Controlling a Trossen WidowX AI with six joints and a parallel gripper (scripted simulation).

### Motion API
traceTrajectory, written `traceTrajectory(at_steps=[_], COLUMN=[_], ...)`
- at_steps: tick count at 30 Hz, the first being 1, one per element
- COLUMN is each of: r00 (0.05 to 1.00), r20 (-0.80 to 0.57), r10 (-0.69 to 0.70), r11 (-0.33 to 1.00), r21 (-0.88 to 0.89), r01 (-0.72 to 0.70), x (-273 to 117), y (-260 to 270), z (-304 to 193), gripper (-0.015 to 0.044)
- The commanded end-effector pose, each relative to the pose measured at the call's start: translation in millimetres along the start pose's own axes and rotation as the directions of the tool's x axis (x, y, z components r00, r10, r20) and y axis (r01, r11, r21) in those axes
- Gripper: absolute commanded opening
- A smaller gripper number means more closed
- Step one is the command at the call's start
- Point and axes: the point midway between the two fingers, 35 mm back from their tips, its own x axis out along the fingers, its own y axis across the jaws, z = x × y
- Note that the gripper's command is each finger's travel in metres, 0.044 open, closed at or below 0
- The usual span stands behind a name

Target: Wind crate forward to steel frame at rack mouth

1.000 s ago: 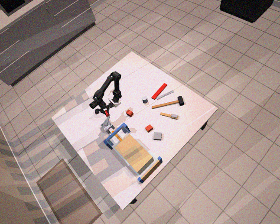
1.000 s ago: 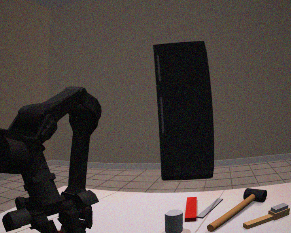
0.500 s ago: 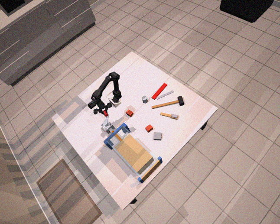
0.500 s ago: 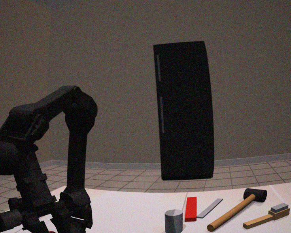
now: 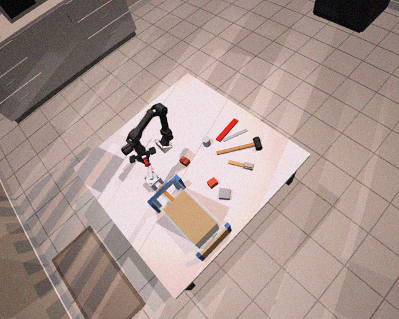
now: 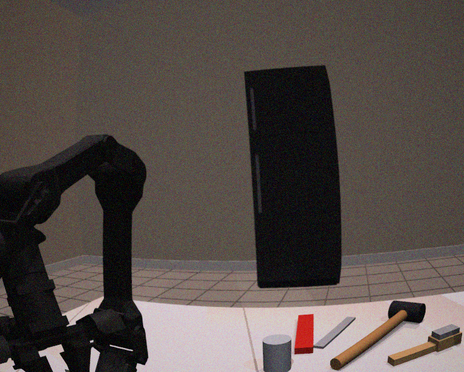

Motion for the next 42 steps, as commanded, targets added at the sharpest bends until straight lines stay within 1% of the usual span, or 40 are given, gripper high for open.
traceTrajectory(at_steps=[1, 42], r00=[1.0, 1.0], r20=[0.012, 0.011], r10=[0.022, 0.025], r11=[1.0, 0.999], r21=[-0.023, -0.024], r01=[-0.022, -0.025], x=[3.7, 7.4], y=[13.9, 59.6], z=[-1.2, -13.6], gripper=[0.0, 0.0])
